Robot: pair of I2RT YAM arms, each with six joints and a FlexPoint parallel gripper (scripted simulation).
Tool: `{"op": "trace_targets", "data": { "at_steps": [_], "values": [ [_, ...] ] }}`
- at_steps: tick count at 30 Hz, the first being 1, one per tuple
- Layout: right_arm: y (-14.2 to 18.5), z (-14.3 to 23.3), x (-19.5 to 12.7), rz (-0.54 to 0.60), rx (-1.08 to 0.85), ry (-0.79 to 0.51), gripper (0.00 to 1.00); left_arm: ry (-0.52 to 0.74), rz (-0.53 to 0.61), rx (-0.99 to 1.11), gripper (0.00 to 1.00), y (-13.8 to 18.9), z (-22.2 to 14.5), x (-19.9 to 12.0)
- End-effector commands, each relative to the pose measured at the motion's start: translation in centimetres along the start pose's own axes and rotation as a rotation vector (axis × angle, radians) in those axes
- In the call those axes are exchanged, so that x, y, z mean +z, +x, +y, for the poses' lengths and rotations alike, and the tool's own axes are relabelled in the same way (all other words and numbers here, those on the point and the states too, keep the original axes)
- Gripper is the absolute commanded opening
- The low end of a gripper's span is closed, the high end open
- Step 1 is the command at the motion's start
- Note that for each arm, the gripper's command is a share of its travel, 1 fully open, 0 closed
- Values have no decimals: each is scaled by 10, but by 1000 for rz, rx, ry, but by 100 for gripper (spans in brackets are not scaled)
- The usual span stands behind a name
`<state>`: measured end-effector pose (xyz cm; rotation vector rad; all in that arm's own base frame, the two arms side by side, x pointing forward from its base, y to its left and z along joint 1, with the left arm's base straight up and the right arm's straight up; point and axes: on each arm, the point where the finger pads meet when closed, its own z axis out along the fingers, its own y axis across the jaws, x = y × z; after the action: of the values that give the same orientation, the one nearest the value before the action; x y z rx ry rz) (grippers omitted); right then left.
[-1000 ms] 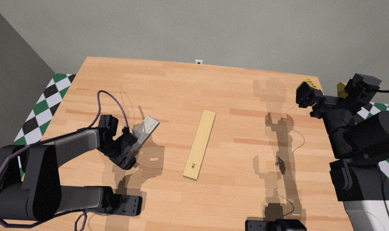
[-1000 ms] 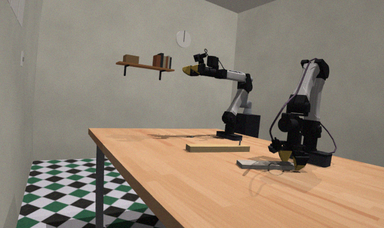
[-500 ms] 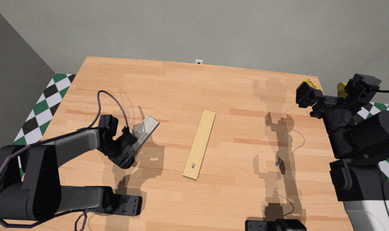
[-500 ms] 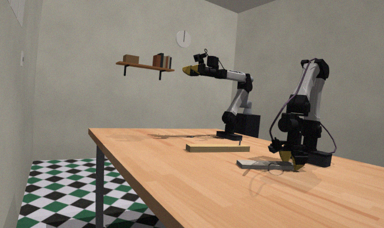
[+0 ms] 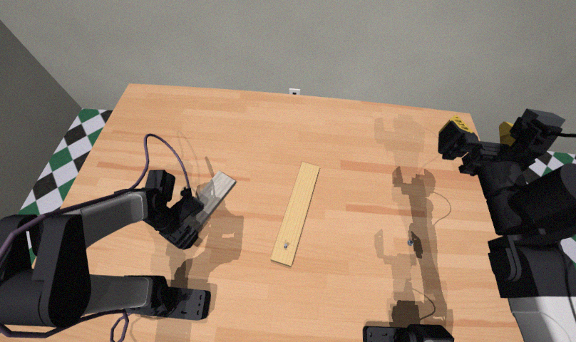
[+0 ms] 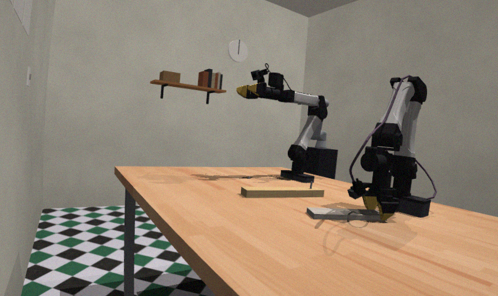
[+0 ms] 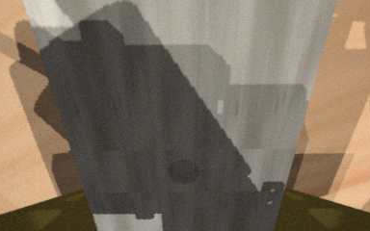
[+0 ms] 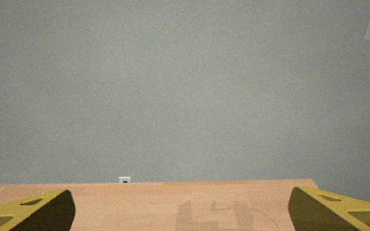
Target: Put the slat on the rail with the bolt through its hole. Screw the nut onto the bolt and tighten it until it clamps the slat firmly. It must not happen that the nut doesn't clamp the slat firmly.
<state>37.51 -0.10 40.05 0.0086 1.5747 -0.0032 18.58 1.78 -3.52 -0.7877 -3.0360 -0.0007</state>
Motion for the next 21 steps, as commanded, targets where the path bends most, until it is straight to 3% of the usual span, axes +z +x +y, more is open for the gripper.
{"op": "trace_targets", "data": {
  "at_steps": [1,21],
  "values": [
    [-6,1,-1,-15,-3,-8,100,-7,-12,-1,67,-3,2,-2],
    [-6,1,-1,-15,-3,-8,100,-7,-12,-1,67,-4,3,-9]
  ]
}}
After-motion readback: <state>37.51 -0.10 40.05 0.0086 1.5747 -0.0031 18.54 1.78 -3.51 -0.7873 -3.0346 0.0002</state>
